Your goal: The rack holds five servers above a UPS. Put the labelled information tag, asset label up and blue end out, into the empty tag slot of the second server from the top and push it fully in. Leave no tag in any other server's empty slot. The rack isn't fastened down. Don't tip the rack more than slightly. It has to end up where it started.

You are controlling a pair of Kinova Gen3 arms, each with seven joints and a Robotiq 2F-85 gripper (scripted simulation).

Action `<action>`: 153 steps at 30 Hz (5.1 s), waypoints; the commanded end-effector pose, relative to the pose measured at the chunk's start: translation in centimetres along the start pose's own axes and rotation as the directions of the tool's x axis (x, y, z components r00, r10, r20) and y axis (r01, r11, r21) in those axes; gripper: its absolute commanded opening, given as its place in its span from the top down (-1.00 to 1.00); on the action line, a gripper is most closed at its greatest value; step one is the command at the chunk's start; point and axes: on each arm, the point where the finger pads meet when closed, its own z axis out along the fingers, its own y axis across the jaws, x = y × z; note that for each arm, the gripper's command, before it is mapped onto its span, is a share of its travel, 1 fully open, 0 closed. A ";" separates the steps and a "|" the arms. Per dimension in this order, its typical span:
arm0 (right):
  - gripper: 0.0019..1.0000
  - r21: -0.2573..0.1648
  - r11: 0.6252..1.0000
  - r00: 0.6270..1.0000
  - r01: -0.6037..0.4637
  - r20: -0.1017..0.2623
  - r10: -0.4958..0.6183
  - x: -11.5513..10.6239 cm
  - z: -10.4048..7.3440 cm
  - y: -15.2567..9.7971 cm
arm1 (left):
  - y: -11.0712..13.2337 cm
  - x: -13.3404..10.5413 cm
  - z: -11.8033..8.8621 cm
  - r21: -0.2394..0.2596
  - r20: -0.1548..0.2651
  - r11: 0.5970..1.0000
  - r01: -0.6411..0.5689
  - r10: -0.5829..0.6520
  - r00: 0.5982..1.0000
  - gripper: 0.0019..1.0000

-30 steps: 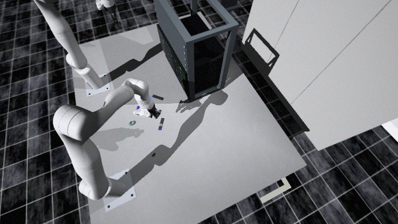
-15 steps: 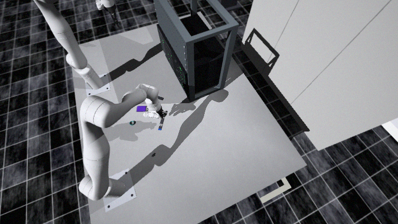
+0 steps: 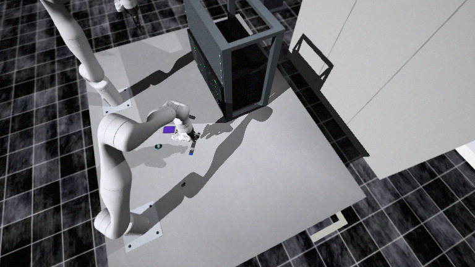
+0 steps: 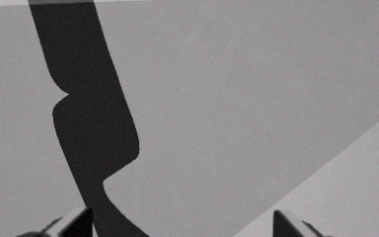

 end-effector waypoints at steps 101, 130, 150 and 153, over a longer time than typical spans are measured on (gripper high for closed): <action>0.62 0.002 1.000 1.000 0.000 0.004 0.000 -0.2 7.2 0.0 | 0.0 0.0 -0.1 -0.001 0.001 1.000 0.000 0.000 1.000 -1.00; 0.62 0.002 1.000 1.000 0.000 0.004 0.000 -0.1 4.2 0.0 | 0.0 0.0 -0.1 -0.001 0.001 1.000 0.000 0.000 1.000 -1.00; 0.62 0.002 1.000 1.000 0.000 0.004 0.000 -0.1 1.2 0.0 | 0.0 0.0 -0.1 -0.001 0.001 1.000 0.000 0.000 1.000 -1.00; 0.62 0.002 1.000 1.000 0.000 0.004 0.000 -0.1 0.7 0.0 | 0.0 0.0 -0.1 -0.001 0.001 1.000 0.000 0.000 1.000 -1.00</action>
